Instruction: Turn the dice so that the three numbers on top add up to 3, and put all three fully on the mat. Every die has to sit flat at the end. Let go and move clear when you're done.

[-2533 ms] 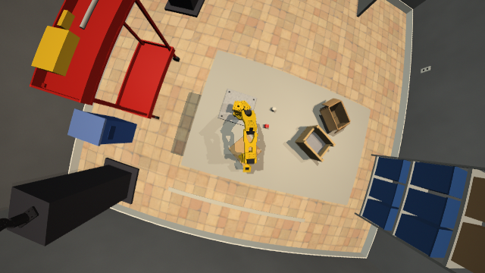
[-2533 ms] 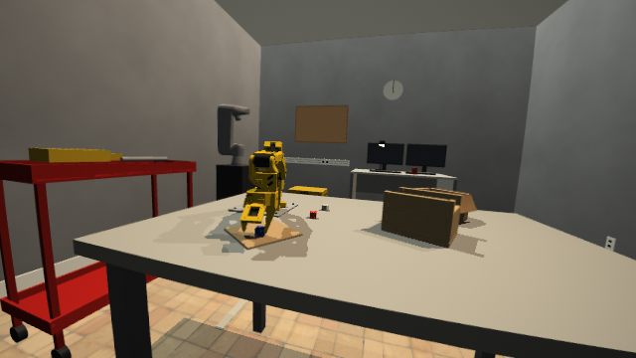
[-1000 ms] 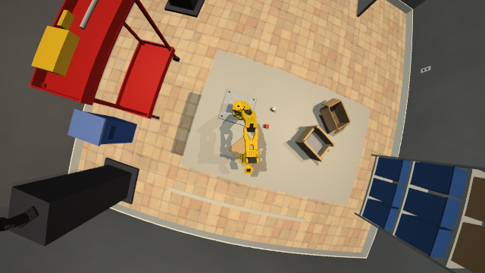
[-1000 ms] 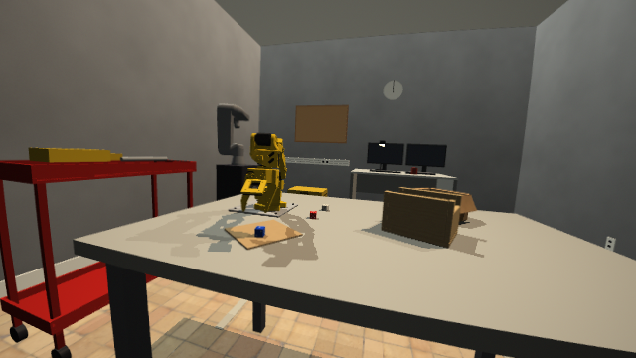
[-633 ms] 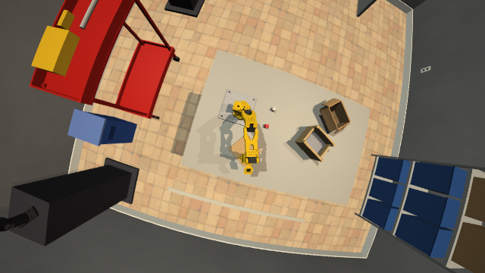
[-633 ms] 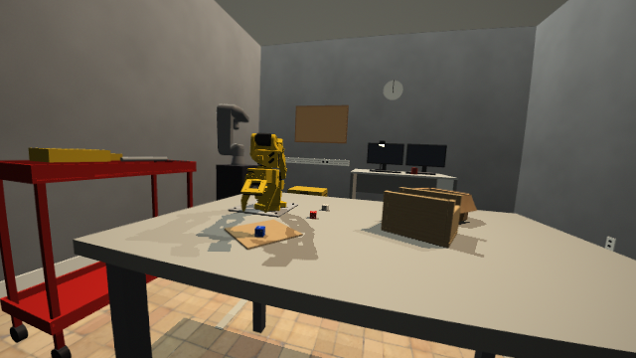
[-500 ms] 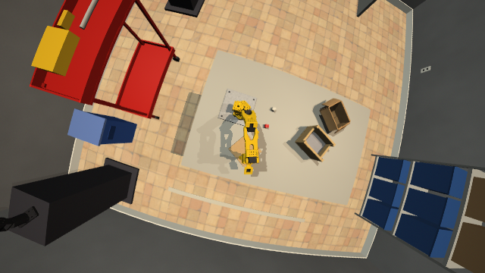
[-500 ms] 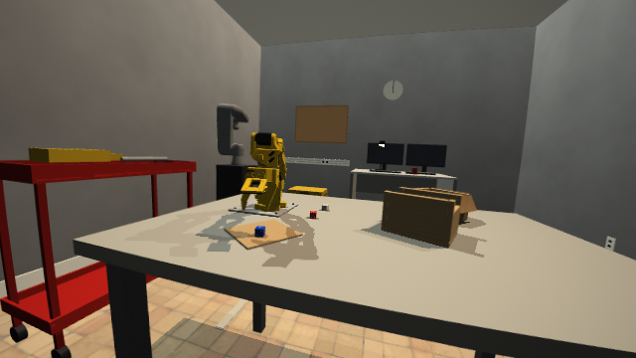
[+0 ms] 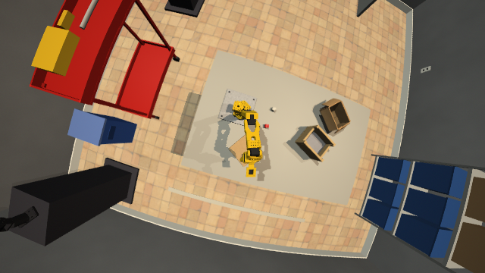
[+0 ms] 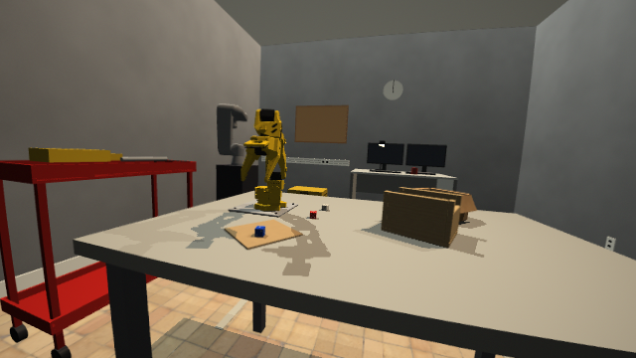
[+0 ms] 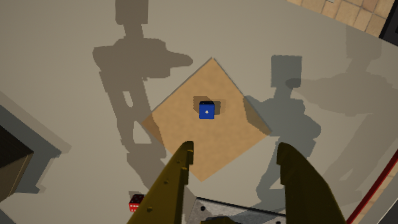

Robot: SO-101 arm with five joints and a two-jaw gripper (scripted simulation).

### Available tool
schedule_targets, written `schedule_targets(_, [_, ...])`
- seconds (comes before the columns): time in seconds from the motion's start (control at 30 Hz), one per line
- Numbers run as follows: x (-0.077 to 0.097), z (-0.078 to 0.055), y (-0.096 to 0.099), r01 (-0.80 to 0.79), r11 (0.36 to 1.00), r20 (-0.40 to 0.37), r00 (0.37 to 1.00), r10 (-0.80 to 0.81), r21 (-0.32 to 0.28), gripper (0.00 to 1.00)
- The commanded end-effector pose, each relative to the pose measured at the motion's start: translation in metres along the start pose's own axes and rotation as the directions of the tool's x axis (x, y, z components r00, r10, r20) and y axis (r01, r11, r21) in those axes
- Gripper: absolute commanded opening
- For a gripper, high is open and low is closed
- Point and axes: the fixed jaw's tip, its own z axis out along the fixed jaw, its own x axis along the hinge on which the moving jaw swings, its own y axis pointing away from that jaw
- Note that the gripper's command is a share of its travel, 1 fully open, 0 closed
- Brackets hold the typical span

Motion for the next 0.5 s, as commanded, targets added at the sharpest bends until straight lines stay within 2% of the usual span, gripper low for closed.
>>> schedule_targets(0.0, [-0.007,-0.028,-0.002,-0.012,1.000,0.115,0.993,0.013,-0.005,0.28])
schedule_targets(0.1, [-0.009,-0.042,-0.002,-0.012,1.000,0.176,0.984,0.013,-0.009,0.28])
schedule_targets(0.2, [-0.010,-0.050,-0.002,-0.011,1.000,0.209,0.978,0.013,-0.011,0.28])
schedule_targets(0.47, [-0.011,-0.052,-0.002,-0.011,1.000,0.218,0.976,0.013,-0.012,0.28])
